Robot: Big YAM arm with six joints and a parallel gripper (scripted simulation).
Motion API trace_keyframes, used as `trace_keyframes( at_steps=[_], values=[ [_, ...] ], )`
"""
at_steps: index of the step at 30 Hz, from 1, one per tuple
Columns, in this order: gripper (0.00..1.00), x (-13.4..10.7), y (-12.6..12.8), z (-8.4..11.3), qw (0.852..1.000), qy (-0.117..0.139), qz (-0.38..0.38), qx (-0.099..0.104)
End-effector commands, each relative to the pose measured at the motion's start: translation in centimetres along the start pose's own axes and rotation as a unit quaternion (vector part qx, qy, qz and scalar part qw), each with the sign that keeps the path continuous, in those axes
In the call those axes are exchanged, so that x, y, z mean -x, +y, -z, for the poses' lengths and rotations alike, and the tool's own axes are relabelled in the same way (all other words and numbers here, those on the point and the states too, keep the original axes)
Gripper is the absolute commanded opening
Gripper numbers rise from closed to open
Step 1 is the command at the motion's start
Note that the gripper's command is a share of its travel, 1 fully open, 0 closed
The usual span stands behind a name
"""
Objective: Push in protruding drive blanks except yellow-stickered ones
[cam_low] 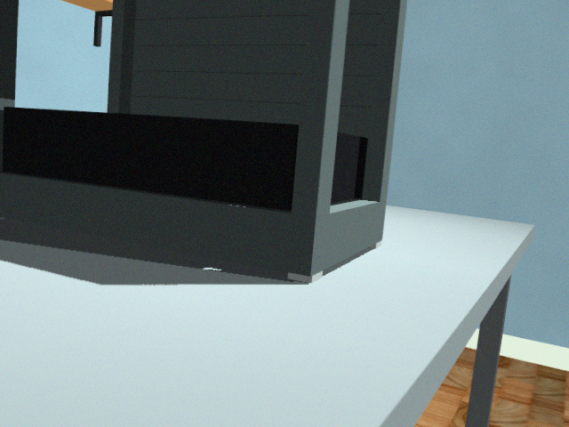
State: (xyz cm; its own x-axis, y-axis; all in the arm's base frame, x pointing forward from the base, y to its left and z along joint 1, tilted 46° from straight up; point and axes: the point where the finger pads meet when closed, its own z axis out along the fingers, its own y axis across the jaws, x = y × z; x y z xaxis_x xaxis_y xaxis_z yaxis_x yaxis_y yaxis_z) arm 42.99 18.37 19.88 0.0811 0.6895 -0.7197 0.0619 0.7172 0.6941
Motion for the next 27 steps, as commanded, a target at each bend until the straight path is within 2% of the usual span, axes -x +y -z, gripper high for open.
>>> trace_keyframes(
  at_steps=[1,14,22,27],
  values=[
    [0.0,0.5,1.2,-2.7,1.0,-0.016,-0.016,-0.003],
    [0.0,0.5,1.1,-3.0,1.0,-0.016,-0.016,-0.003],
    [0.0,0.7,0.8,-4.9,1.0,-0.019,-0.019,0.0],
    [0.0,0.6,0.7,-5.1,1.0,-0.018,-0.017,-0.002]
  ],
)
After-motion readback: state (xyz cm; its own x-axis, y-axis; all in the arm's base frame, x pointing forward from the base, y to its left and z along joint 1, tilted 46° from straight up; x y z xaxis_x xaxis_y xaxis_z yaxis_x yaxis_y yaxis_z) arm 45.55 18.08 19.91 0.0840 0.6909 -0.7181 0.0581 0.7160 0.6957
